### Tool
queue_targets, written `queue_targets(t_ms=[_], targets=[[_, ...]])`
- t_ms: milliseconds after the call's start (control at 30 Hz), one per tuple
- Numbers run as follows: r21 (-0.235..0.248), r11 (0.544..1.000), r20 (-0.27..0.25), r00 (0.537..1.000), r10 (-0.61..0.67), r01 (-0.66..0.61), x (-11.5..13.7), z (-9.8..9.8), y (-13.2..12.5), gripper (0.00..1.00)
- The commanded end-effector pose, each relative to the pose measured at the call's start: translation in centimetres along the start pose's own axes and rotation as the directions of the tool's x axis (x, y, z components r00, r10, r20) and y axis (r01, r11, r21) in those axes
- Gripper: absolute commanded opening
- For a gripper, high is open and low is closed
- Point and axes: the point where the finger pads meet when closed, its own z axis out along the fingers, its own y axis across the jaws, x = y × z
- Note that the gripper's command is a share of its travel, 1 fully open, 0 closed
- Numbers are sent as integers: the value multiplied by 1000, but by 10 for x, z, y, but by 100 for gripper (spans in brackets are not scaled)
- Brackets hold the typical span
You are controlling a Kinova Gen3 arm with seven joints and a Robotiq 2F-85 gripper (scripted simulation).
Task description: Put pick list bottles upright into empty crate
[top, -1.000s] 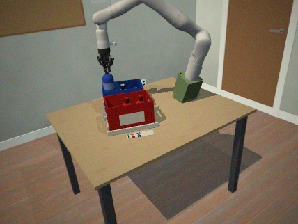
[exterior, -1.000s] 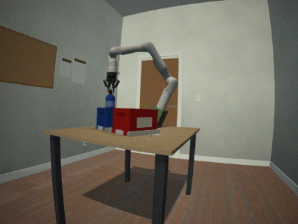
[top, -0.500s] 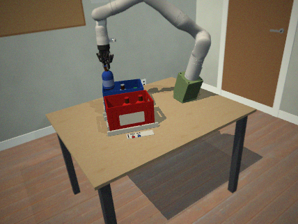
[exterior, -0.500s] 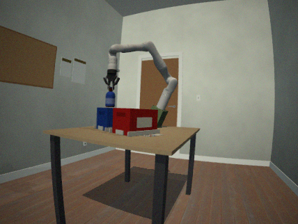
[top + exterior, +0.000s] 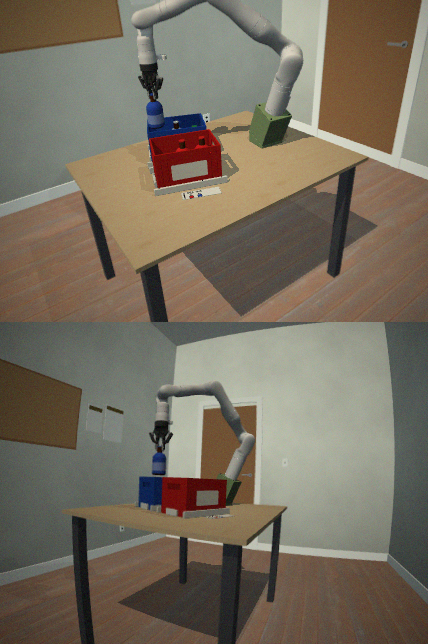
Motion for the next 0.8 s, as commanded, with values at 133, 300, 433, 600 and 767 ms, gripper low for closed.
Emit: queue_targets(t_ms=[133,300,433,600,767], targets=[[3,1000,2,1000,0,0,-8,-2,8,10],[3,1000,2,1000,0,0,-13,-2,14,10],[3,1000,2,1000,0,0,-18,-2,20,10],[3,1000,2,1000,0,0,-25,-2,28,10],[3,1000,2,1000,0,0,-29,-2,33,10]])
